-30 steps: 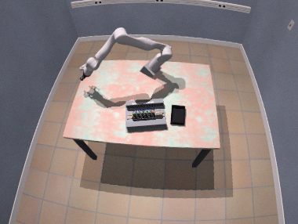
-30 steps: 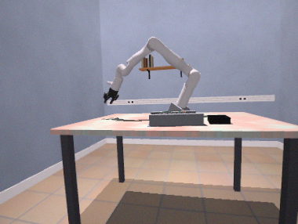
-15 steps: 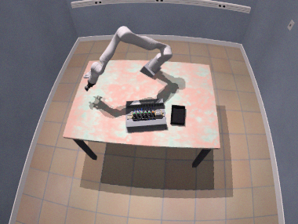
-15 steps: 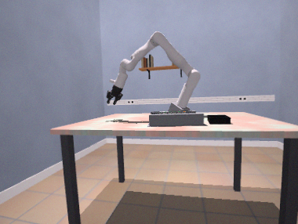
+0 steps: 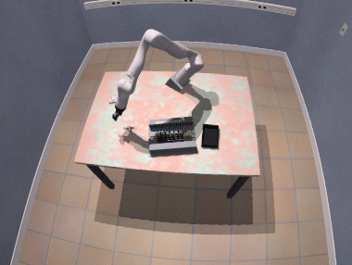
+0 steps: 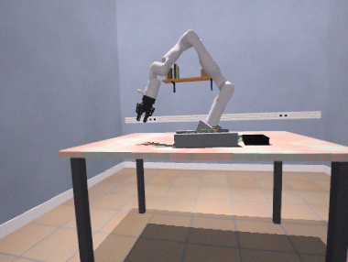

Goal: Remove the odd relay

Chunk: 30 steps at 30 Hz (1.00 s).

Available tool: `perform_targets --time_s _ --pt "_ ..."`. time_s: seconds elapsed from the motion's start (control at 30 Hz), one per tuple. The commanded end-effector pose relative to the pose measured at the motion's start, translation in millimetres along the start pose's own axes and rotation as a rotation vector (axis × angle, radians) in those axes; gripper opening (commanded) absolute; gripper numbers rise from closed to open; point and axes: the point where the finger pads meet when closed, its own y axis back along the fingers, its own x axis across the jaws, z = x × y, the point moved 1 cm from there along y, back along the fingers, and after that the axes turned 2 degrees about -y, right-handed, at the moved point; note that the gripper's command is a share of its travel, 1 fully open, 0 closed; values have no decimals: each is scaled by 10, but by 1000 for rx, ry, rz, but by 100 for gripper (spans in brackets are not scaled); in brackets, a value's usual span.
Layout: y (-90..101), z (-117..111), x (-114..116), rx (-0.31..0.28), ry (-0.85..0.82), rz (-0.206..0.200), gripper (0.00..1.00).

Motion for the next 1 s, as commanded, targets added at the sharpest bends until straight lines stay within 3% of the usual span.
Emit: perform_targets --time_s 0.0,0.37,0.43,0.77,0.97 --pt "155 377 -77 -40 27 -11 61" --pt "655 1634 -77 -169 142 -20 61" --pt "655 1634 -77 -169 142 -20 61" --pt "1078 2596 173 -261 254 -5 61" --pt "1260 2986 353 -295 308 8 61"
